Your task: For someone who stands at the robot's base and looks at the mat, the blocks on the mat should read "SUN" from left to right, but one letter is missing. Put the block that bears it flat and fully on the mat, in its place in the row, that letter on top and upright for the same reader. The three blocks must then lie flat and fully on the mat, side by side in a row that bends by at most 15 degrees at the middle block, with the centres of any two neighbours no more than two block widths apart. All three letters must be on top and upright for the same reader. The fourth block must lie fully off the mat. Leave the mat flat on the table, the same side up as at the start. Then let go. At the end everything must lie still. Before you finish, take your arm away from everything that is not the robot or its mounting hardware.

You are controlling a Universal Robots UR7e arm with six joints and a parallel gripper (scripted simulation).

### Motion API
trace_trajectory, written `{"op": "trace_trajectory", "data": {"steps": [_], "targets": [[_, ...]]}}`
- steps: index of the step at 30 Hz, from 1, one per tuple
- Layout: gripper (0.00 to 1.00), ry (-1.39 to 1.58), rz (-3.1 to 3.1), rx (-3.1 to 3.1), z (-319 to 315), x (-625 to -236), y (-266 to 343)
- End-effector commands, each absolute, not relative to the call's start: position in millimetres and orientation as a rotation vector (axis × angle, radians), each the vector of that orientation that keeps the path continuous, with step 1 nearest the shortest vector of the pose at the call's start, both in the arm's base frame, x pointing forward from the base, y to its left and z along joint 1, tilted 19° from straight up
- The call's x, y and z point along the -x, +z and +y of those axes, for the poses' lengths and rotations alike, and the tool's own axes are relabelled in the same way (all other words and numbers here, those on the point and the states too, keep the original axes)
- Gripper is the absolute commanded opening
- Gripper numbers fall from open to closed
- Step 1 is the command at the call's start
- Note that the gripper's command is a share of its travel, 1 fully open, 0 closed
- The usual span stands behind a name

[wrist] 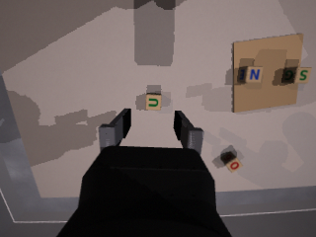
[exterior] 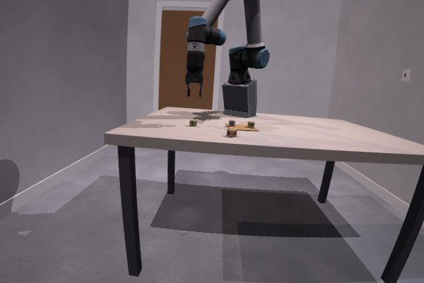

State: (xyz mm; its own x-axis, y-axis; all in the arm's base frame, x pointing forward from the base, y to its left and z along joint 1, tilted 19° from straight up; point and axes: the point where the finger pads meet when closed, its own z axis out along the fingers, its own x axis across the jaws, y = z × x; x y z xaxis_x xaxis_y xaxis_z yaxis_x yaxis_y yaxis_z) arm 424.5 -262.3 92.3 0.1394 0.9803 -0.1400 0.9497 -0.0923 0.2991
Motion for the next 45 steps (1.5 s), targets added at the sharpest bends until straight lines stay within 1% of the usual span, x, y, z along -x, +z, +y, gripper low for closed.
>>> {"op": "trace_trajectory", "data": {"steps": [1, 25, 38, 45], "targets": [[1.00, 0.139, 1.866, -2.104, -262.3, -424.7, 93.1], [1.00, 0.155, 1.795, -2.169, -260.9, -424.3, 91.4], [1.00, 0.196, 1.598, -2.328, -257.1, -423.9, 87.2], [1.00, 0.237, 1.385, -2.473, -253.5, -424.1, 83.1]]}}
